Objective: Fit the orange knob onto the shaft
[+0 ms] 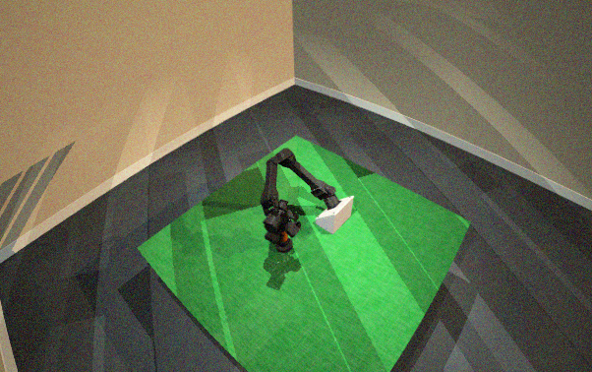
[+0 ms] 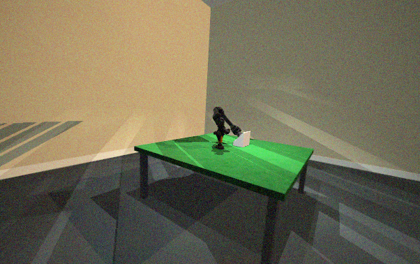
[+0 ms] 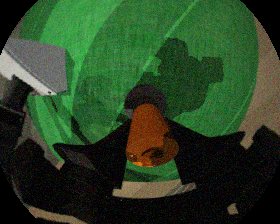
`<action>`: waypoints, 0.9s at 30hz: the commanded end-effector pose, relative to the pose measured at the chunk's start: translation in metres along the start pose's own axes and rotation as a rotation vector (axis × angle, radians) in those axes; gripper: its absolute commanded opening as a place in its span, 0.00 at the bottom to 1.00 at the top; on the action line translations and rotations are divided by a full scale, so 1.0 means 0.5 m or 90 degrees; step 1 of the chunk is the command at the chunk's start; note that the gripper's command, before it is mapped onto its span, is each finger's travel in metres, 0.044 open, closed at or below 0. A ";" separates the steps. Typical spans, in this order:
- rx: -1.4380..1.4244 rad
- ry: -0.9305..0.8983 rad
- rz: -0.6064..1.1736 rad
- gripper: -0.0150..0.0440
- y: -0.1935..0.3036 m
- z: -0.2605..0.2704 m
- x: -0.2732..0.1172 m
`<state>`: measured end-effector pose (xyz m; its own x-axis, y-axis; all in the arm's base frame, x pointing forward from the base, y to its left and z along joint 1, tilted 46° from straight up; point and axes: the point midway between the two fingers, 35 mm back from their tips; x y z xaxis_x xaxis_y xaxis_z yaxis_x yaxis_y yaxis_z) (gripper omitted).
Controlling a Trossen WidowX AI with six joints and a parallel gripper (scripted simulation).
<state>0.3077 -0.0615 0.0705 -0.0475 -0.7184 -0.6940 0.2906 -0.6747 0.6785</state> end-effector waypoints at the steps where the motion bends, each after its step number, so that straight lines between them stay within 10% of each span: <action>1: -0.006 0.001 -0.001 0.25 0.000 -0.001 0.001; 27: 0.003 0.001 -0.001 0.25 0.000 -0.001 0.003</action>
<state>0.3075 -0.0623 0.0698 -0.0480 -0.7185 -0.6939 0.2585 -0.6800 0.6861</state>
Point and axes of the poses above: the point midway between the two fingers, 35 mm back from their tips, its own x axis out along the fingers, its own z axis across the jaws, y = z × x, and after that the axes turned 14 degrees about -x, right-handed
